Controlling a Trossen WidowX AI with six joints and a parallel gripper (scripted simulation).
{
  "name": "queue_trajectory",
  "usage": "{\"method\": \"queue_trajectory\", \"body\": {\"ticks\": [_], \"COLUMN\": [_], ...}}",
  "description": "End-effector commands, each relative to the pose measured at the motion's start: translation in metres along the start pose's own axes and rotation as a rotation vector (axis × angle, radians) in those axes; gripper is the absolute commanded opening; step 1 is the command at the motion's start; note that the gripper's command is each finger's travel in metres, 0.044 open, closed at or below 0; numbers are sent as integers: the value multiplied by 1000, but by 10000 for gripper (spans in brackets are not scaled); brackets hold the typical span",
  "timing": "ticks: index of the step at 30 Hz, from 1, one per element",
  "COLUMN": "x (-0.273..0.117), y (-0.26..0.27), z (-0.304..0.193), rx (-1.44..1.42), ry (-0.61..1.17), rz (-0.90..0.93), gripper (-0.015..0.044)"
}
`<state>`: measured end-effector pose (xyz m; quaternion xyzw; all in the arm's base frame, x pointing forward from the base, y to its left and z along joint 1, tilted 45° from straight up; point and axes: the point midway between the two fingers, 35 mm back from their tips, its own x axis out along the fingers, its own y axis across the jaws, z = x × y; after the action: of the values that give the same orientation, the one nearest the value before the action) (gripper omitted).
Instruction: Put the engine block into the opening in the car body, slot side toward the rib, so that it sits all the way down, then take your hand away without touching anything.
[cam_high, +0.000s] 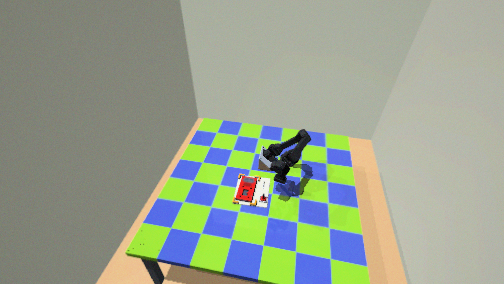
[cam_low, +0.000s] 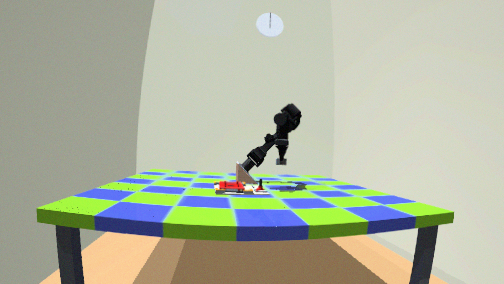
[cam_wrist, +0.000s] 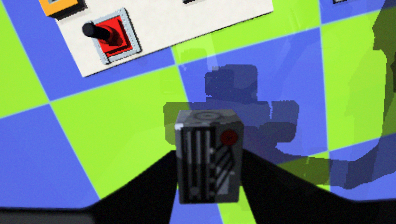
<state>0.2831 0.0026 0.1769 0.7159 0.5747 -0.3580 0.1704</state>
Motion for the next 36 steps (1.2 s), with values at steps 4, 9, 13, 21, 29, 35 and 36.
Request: {"method": "queue_trajectory", "body": {"ticks": [4, 9, 13, 21, 29, 35, 36], "x": [2, 5, 7, 13, 19, 25, 26], "y": [17, 28, 36, 52, 66, 76, 78], "z": [16, 27, 36, 55, 75, 91, 94], "rx": [-146, -261, -353, -540, -723, -858, -881], "ry": [-7, -9, -10, -14, -17, -18, -18], "rz": [7, 8, 9, 8, 6, 5, 5], "gripper": [0, 0, 0, 0, 0, 0, 0]}}
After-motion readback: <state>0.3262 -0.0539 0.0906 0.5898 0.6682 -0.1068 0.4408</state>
